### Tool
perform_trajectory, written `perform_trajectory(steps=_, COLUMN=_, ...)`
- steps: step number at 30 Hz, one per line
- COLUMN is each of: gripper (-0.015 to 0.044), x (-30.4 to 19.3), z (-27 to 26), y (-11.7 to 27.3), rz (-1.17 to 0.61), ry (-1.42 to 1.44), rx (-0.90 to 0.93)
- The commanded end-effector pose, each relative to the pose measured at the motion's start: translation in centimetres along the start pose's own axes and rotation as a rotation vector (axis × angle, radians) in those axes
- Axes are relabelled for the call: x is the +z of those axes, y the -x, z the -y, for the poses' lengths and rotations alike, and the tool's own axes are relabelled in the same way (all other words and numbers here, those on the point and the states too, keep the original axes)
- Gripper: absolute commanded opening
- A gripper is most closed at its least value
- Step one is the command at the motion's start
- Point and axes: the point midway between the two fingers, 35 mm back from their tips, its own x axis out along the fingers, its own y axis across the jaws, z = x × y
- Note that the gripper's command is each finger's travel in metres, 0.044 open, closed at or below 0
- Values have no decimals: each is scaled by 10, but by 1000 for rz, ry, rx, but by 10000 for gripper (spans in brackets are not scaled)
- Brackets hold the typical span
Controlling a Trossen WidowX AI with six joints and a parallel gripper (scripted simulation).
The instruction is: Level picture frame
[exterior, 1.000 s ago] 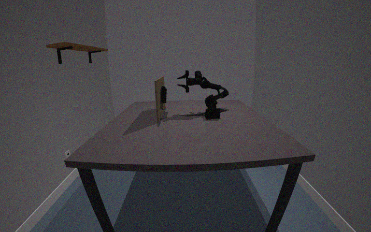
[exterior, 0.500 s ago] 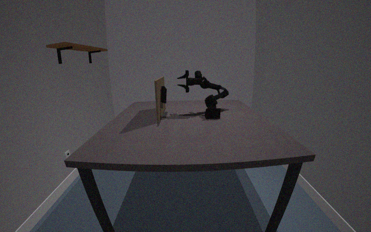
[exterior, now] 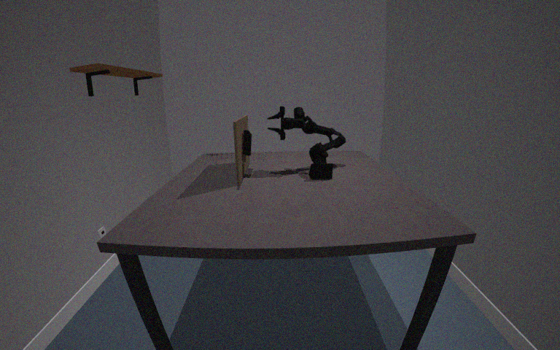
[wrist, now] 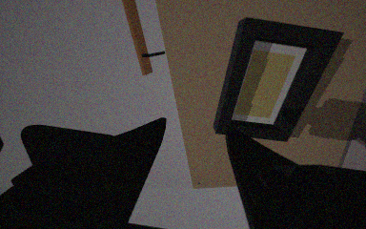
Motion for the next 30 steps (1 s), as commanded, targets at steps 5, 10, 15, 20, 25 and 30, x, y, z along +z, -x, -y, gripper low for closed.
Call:
perform_trajectory(steps=5, gripper=260, x=22, z=43, y=2, rz=5, ry=-2, rx=0)
perform_trajectory(steps=10, gripper=260, x=26, z=53, y=4, rz=6, ry=-2, rx=0)
perform_trajectory(steps=15, gripper=260, x=26, z=53, y=4, rz=6, ry=-2, rx=0)
perform_trajectory(steps=20, gripper=260, x=23, z=54, y=1, rz=6, ry=-2, rx=0)
perform_trajectory(steps=25, gripper=260, x=23, z=54, y=1, rz=6, ry=-2, rx=0)
perform_trajectory(steps=30, gripper=260, x=23, z=52, y=-5, rz=6, ry=-2, rx=0)
